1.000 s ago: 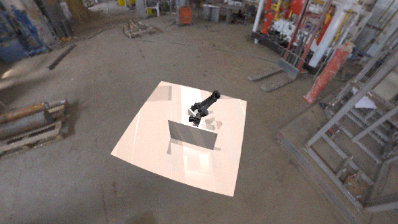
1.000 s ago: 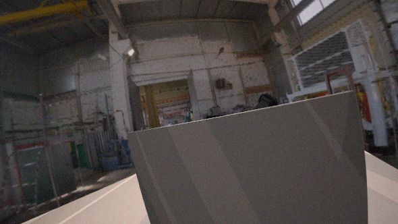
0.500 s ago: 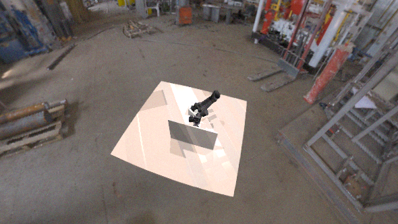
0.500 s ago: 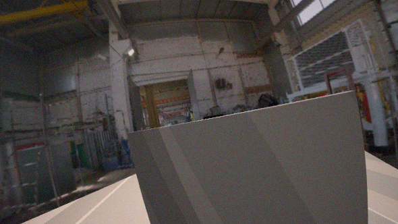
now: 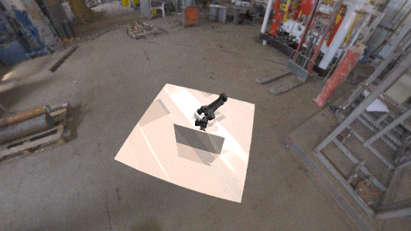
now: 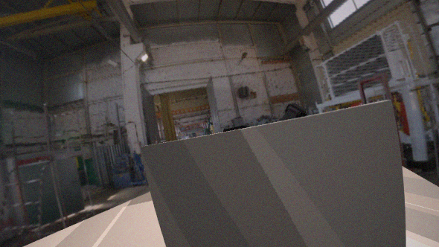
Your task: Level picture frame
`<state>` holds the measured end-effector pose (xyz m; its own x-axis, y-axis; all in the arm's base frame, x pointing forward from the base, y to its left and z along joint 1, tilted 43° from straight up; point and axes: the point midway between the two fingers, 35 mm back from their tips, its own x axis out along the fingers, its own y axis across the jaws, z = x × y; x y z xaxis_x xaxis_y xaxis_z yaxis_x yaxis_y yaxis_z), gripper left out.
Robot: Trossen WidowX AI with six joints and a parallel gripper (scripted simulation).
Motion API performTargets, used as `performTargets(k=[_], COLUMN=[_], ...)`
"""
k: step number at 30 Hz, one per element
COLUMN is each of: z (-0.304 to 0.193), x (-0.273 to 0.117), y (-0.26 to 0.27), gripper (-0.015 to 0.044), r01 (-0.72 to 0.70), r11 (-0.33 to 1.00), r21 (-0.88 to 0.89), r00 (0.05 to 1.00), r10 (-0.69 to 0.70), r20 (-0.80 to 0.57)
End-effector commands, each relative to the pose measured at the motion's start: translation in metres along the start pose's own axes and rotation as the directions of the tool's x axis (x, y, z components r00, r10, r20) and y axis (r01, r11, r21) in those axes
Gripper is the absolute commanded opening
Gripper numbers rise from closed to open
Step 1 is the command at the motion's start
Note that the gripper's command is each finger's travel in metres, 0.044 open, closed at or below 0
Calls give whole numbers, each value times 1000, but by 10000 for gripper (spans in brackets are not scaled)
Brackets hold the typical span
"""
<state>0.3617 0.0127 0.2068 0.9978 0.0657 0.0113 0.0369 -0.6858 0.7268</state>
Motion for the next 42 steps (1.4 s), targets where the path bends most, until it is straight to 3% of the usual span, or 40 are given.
performTargets(k=[1, 3, 8, 23, 35, 42], z=[0, 0, -1, 0, 4, 4], x=[0, 0, -5, -99, -111, -113], y=[0, 0, 1, -6, 49, 52], gripper=[210, 260, 260, 260, 260, 260], r01=[0, 0, 0, 5, 9, 10], r11=[1000, 1000, 1000, 908, 905, 905], r21=[-4, -4, -23, -420, -424, -426], r00=[1000, 1000, 1000, 1000, 1000, 1000], r10=[0, 0, 0, -2, -6, -6], r20=[0, 0, 0, 7, 10, 11])
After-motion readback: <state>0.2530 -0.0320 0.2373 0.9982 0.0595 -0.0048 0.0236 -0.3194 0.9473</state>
